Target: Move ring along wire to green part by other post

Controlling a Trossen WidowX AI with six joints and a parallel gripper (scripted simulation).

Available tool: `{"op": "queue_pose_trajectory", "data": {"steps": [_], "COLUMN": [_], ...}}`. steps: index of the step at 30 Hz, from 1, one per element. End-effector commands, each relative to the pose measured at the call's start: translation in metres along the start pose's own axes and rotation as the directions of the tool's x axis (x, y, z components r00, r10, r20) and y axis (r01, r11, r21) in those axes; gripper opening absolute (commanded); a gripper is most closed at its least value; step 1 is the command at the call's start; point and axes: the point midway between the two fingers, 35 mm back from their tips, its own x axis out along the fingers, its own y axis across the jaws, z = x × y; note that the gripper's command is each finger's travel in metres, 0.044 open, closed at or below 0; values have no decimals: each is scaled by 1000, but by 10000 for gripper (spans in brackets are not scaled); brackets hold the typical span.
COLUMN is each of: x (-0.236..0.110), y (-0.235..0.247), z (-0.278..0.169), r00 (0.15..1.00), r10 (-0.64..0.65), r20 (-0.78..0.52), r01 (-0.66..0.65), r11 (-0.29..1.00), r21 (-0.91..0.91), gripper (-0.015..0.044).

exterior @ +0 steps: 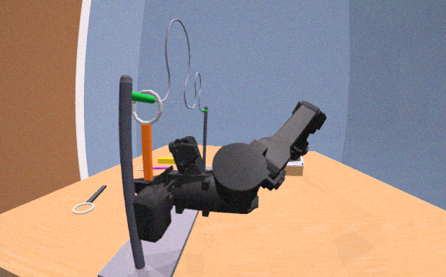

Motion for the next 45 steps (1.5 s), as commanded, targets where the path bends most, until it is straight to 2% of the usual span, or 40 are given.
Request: {"op": "queue_pose_trajectory", "data": {"steps": [1, 21, 33, 45], "x": [0, 0, -26, -52], "y": [0, 0, -12, -25], "z": [12, 12, 14, 20], "r00": [1000, 1000, 980, 917], "r10": [1, 1, 3, -1], "r20": [7, 3, -200, -399], "r01": [-1, -1, -1, 1], "r11": [1000, 1000, 1000, 1000], "r21": [13, 13, 11, 0], "gripper": [-150, -150, -150, -150]}}
